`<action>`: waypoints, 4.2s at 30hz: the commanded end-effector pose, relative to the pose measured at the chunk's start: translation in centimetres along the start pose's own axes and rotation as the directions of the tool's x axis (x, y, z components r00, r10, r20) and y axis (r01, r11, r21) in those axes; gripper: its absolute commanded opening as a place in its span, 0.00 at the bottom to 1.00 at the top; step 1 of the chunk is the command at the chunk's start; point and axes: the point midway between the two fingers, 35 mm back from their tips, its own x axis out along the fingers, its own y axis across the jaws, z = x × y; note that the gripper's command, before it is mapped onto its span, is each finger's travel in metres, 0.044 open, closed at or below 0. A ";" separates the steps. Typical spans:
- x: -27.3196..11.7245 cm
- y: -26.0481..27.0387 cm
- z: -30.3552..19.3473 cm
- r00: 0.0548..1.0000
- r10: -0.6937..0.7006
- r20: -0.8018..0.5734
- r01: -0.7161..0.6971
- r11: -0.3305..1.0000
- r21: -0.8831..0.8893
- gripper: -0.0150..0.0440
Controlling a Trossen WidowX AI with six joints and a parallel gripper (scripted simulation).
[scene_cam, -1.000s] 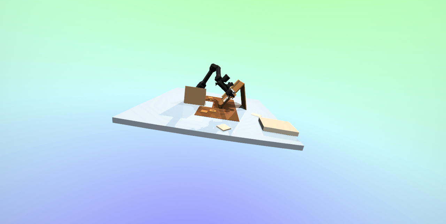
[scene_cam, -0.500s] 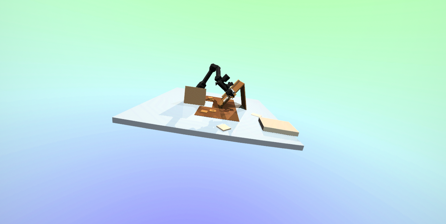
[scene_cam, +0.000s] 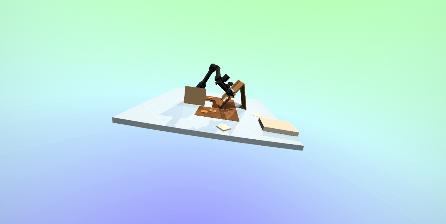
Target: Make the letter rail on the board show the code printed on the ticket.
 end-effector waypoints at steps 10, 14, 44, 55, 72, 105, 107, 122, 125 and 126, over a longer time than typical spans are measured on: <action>0.0 0.6 0.1 1.000 -0.005 0.003 0.005 1.000 -0.002 0.25; 0.0 0.8 0.1 1.000 -0.005 0.003 0.005 1.000 -0.002 0.25; 0.0 2.3 0.2 1.000 -0.004 0.003 0.004 1.000 -0.001 0.25; 0.0 2.9 0.2 1.000 -0.004 0.003 0.004 1.000 -0.001 0.25; 0.0 3.7 0.2 1.000 -0.004 0.003 0.004 1.000 0.000 0.25; 0.0 5.4 0.2 1.000 -0.003 0.002 0.003 1.000 0.001 0.25; 0.0 5.5 0.2 1.000 -0.003 0.002 0.003 1.000 0.001 0.25; 0.0 6.2 0.2 1.000 -0.003 0.002 0.003 1.000 0.002 0.25; 0.0 6.4 0.2 1.000 -0.003 0.002 0.003 1.000 0.002 0.25; 0.0 6.4 0.2 1.000 -0.003 0.002 0.003 1.000 0.002 0.25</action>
